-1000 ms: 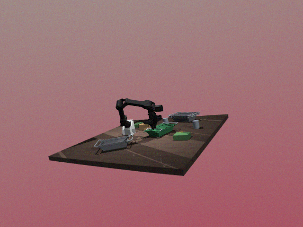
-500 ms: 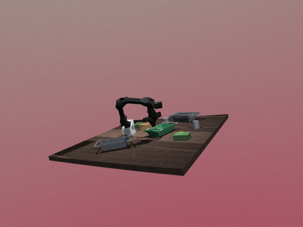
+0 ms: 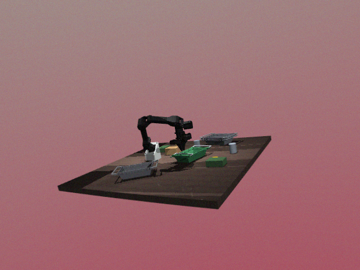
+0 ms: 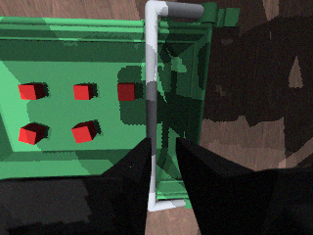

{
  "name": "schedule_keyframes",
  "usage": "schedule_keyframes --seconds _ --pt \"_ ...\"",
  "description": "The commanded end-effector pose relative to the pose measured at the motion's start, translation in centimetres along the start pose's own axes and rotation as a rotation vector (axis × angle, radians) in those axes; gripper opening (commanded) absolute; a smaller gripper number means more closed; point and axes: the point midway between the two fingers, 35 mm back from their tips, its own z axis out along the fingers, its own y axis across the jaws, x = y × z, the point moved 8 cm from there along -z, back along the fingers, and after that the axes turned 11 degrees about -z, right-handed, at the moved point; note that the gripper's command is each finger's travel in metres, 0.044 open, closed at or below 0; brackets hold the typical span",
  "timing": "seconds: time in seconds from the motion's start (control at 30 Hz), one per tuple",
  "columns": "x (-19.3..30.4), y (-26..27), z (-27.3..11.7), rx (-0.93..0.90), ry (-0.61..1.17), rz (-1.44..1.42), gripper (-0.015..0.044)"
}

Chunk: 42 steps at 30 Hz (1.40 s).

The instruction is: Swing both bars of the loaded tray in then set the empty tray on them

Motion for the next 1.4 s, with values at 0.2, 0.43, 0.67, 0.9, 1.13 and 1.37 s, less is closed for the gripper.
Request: schedule_keyframes --seconds 0.2,0.43,0.67,0.9,1.13,1.37 --pt "-0.2 0.1 -3.4 -0.001 -0.012 -0.051 0.0084" --pt "-0.5 0.9 -5.9 0.006 -0.012 -0.089 0.0084" --pt "-4.0 10.2 -4.7 -0.006 -0.012 -0.047 0.0084" --pt "-4.8 20.6 -2.0 -0.011 -0.009 -0.002 0.0084" --pt "-4.5 22.8 -1.2 -0.01 -0.008 0.008 0.0084" --pt "-4.6 22.8 -0.9 -0.011 -0.008 0.008 0.0084"
